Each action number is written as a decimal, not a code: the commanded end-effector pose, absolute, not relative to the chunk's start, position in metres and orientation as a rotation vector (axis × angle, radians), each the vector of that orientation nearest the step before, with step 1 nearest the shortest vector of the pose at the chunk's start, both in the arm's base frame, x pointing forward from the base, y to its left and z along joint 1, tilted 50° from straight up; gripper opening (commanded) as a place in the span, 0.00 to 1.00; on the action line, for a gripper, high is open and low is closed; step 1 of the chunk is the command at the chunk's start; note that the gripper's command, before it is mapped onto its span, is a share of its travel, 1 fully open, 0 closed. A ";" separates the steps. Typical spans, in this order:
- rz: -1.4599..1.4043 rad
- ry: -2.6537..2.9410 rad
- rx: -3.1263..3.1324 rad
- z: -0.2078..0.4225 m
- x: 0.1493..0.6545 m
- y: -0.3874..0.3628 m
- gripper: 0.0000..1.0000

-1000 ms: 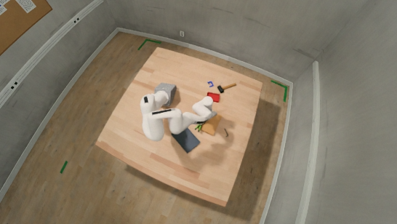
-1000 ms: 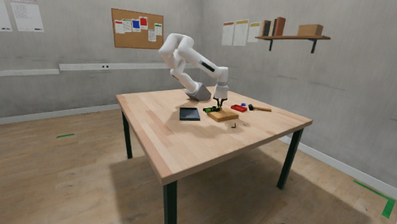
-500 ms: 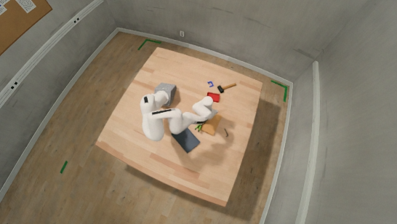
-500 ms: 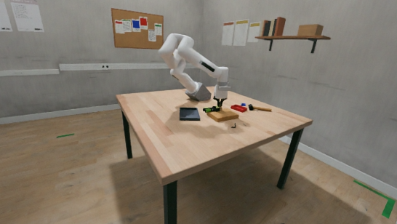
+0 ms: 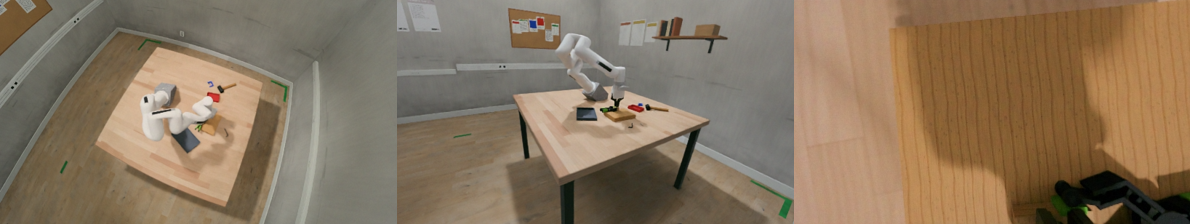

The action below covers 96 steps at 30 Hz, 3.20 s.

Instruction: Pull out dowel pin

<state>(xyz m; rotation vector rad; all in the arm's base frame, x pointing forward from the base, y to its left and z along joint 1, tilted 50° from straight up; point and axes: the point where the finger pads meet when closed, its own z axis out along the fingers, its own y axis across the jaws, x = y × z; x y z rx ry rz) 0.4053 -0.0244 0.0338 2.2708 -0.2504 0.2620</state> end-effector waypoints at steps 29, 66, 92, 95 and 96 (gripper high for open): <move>-0.012 0.344 2.248 0.035 0.406 -0.023 0.00; 0.050 0.211 2.264 0.036 0.406 -0.022 0.00; 0.277 -0.284 2.271 0.036 0.406 -0.022 0.00; 0.309 -0.353 2.265 0.036 0.406 -0.022 0.00; 0.319 -0.376 2.263 0.036 0.406 -0.022 0.00</move>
